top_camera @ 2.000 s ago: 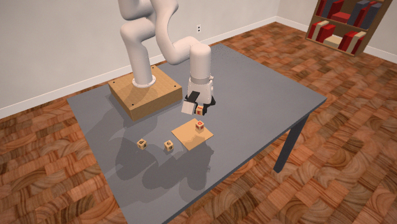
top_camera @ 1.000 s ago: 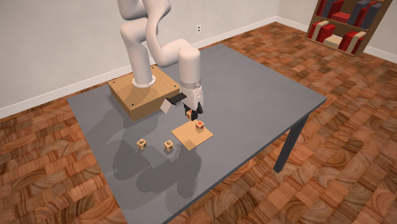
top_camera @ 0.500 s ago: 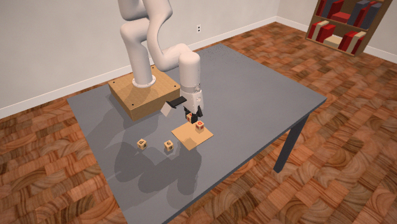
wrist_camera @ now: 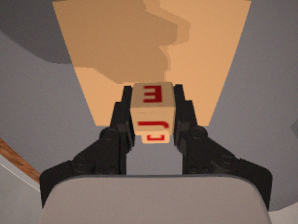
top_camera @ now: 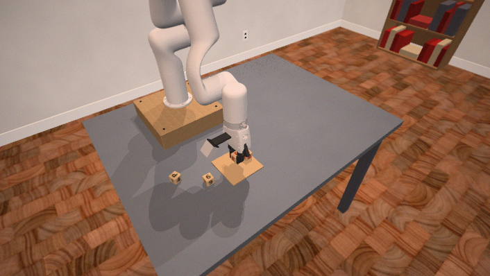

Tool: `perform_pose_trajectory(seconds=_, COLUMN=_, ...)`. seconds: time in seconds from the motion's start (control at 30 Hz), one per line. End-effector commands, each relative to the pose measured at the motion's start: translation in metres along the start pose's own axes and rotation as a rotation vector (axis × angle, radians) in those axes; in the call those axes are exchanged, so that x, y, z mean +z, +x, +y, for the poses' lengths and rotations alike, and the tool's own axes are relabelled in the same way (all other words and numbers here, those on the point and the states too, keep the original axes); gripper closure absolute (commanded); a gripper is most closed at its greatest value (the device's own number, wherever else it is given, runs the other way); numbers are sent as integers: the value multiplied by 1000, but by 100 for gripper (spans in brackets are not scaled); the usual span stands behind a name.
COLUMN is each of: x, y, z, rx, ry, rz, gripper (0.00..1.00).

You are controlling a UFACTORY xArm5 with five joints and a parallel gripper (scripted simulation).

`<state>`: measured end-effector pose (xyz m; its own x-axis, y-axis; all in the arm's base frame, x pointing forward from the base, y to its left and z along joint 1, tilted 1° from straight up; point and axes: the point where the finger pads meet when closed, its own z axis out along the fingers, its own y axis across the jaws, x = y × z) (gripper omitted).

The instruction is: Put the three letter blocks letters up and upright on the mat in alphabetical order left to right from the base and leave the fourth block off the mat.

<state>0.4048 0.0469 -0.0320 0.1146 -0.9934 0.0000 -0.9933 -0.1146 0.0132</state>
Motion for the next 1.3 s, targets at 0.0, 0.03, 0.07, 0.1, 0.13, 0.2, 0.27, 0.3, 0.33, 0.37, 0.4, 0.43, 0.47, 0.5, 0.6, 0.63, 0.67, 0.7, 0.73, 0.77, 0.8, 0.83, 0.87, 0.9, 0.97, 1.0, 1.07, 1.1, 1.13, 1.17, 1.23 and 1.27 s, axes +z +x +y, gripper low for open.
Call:
perform_pose_trajectory(seconds=0.0, x=11, y=0, z=-2, rx=0, ry=2, rz=0, gripper=73)
perform_pose_trajectory(seconds=0.03, x=13, y=0, z=-2, rx=0, ry=2, rz=0, gripper=73)
perform_pose_trajectory(seconds=0.07, x=15, y=0, z=-2, rx=0, ry=2, rz=0, gripper=73)
perform_pose_trajectory(seconds=0.1, x=16, y=0, z=-2, rx=0, ry=2, rz=0, gripper=73)
perform_pose_trajectory(seconds=0.13, x=17, y=0, z=-2, rx=0, ry=2, rz=0, gripper=73)
perform_pose_trajectory(seconds=0.2, x=18, y=0, z=-2, rx=0, ry=2, rz=0, gripper=73)
perform_pose_trajectory(seconds=0.27, x=18, y=0, z=-2, rx=0, ry=2, rz=0, gripper=73)
perform_pose_trajectory(seconds=0.3, x=18, y=0, z=-2, rx=0, ry=2, rz=0, gripper=73)
perform_pose_trajectory(seconds=0.33, x=18, y=0, z=-2, rx=0, ry=2, rz=0, gripper=73)
perform_pose_trajectory(seconds=0.37, x=18, y=0, z=-2, rx=0, ry=2, rz=0, gripper=73)
perform_pose_trajectory(seconds=0.4, x=18, y=0, z=-2, rx=0, ry=2, rz=0, gripper=73)
perform_pose_trajectory(seconds=0.43, x=18, y=0, z=-2, rx=0, ry=2, rz=0, gripper=73)
perform_pose_trajectory(seconds=0.47, x=18, y=0, z=-2, rx=0, ry=2, rz=0, gripper=73)
perform_pose_trajectory(seconds=0.5, x=18, y=0, z=-2, rx=0, ry=2, rz=0, gripper=73)
perform_pose_trajectory(seconds=0.6, x=18, y=0, z=-2, rx=0, ry=2, rz=0, gripper=73)
perform_pose_trajectory(seconds=0.63, x=18, y=0, z=-2, rx=0, ry=2, rz=0, gripper=73)
perform_pose_trajectory(seconds=0.67, x=18, y=0, z=-2, rx=0, ry=2, rz=0, gripper=73)
perform_pose_trajectory(seconds=0.7, x=18, y=0, z=-2, rx=0, ry=2, rz=0, gripper=73)
perform_pose_trajectory(seconds=0.73, x=18, y=0, z=-2, rx=0, ry=2, rz=0, gripper=73)
perform_pose_trajectory(seconds=0.77, x=18, y=0, z=-2, rx=0, ry=2, rz=0, gripper=73)
perform_pose_trajectory(seconds=0.8, x=18, y=0, z=-2, rx=0, ry=2, rz=0, gripper=73)
perform_pose_trajectory(seconds=0.83, x=18, y=0, z=-2, rx=0, ry=2, rz=0, gripper=73)
perform_pose_trajectory(seconds=0.87, x=18, y=0, z=-2, rx=0, ry=2, rz=0, gripper=73)
perform_pose_trajectory(seconds=0.9, x=18, y=0, z=-2, rx=0, ry=2, rz=0, gripper=73)
perform_pose_trajectory(seconds=0.97, x=18, y=0, z=-2, rx=0, ry=2, rz=0, gripper=73)
perform_pose_trajectory(seconds=1.0, x=18, y=0, z=-2, rx=0, ry=2, rz=0, gripper=73)
perform_pose_trajectory(seconds=1.07, x=18, y=0, z=-2, rx=0, ry=2, rz=0, gripper=73)
perform_pose_trajectory(seconds=1.1, x=18, y=0, z=-2, rx=0, ry=2, rz=0, gripper=73)
perform_pose_trajectory(seconds=1.13, x=18, y=0, z=-2, rx=0, ry=2, rz=0, gripper=73)
perform_pose_trajectory(seconds=1.17, x=18, y=0, z=-2, rx=0, ry=2, rz=0, gripper=73)
perform_pose_trajectory(seconds=1.23, x=18, y=0, z=-2, rx=0, ry=2, rz=0, gripper=73)
perform_pose_trajectory(seconds=1.27, x=18, y=0, z=-2, rx=0, ry=2, rz=0, gripper=73)
